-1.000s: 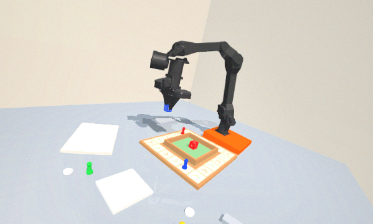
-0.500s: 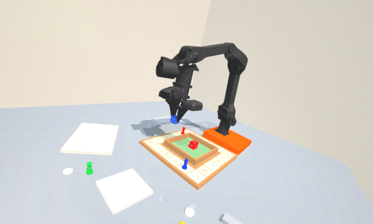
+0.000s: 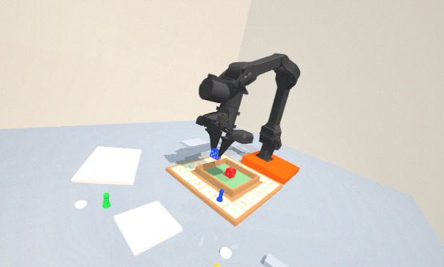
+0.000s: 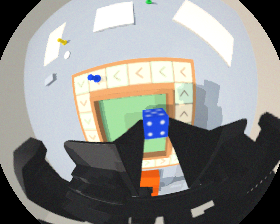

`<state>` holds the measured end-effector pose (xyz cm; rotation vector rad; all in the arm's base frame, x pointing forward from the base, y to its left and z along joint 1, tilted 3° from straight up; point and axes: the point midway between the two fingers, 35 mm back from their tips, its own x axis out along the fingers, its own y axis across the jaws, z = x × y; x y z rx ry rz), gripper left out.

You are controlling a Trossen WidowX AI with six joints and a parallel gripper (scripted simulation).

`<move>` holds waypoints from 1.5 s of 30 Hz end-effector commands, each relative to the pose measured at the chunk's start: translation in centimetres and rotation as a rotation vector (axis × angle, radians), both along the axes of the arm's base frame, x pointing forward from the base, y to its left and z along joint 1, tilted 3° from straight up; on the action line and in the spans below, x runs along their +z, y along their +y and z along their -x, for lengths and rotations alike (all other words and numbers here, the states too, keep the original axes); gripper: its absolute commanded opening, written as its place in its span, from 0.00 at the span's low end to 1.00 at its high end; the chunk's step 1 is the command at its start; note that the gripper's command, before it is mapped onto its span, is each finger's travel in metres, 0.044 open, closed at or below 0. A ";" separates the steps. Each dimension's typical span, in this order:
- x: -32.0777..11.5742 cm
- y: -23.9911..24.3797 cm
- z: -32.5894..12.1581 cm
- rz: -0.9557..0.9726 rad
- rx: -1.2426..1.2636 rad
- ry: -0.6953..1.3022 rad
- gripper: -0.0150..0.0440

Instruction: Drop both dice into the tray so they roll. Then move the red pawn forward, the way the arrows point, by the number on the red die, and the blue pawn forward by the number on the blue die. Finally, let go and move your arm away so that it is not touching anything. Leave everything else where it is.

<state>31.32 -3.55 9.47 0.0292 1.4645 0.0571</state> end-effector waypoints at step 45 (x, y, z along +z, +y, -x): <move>3.4 6.8 2.8 -0.024 -0.036 -0.753 0.25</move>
